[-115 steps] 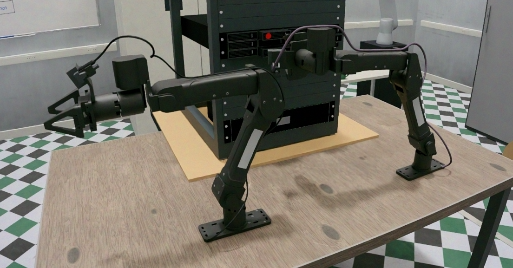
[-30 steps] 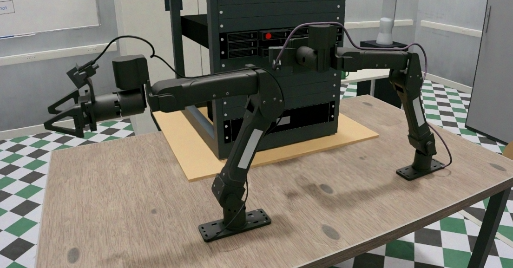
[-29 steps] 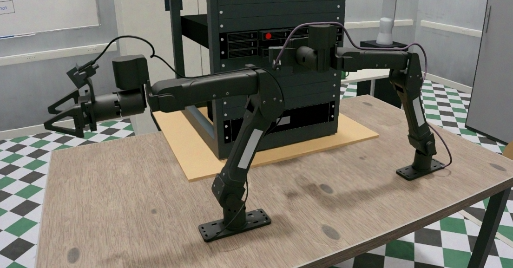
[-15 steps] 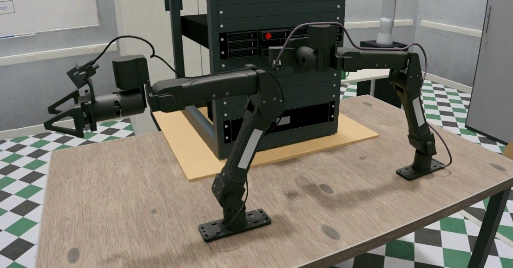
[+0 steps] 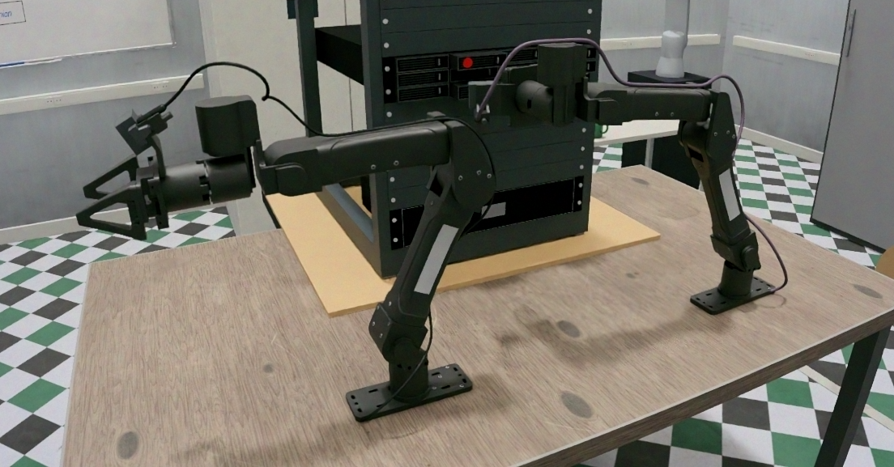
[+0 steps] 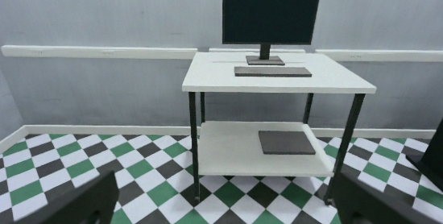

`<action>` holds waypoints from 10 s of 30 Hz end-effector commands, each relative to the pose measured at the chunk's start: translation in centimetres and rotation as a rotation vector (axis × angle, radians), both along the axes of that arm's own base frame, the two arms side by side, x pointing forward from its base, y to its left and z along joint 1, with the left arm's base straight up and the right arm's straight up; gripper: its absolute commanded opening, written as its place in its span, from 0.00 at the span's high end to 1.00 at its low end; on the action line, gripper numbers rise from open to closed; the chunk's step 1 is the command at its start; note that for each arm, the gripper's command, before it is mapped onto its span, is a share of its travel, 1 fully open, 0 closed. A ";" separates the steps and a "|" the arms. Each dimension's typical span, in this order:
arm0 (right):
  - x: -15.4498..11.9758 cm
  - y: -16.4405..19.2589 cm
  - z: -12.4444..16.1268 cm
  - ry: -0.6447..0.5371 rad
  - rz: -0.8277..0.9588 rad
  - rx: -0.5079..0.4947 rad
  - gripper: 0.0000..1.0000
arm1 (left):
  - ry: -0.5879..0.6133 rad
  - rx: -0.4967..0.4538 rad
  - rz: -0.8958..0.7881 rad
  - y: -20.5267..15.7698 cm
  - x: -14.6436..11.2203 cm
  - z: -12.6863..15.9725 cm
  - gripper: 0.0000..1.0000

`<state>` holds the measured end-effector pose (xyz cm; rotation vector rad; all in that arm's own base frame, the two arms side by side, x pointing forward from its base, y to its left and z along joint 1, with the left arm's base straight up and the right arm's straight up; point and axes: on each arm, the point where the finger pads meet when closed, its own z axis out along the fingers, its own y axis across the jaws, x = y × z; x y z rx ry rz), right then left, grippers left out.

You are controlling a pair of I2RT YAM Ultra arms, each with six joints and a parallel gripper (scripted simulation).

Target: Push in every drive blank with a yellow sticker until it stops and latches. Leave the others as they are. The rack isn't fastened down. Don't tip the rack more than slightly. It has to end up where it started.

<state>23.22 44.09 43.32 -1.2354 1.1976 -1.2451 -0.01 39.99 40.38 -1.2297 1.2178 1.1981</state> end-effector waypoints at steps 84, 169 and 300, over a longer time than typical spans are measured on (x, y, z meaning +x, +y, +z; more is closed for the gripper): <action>8.0 -3.0 0.6 -0.019 0.004 0.100 1.00 | 0.006 0.020 -0.001 -0.2 -0.2 1.2 0.00; 9.9 -2.8 0.8 -0.019 0.006 0.094 1.00 | 0.006 0.020 -0.001 -0.2 -0.2 1.2 0.00; 11.9 -2.8 0.4 -0.018 -0.004 0.087 1.00 | 0.006 0.020 -0.001 -0.2 -0.2 1.2 0.00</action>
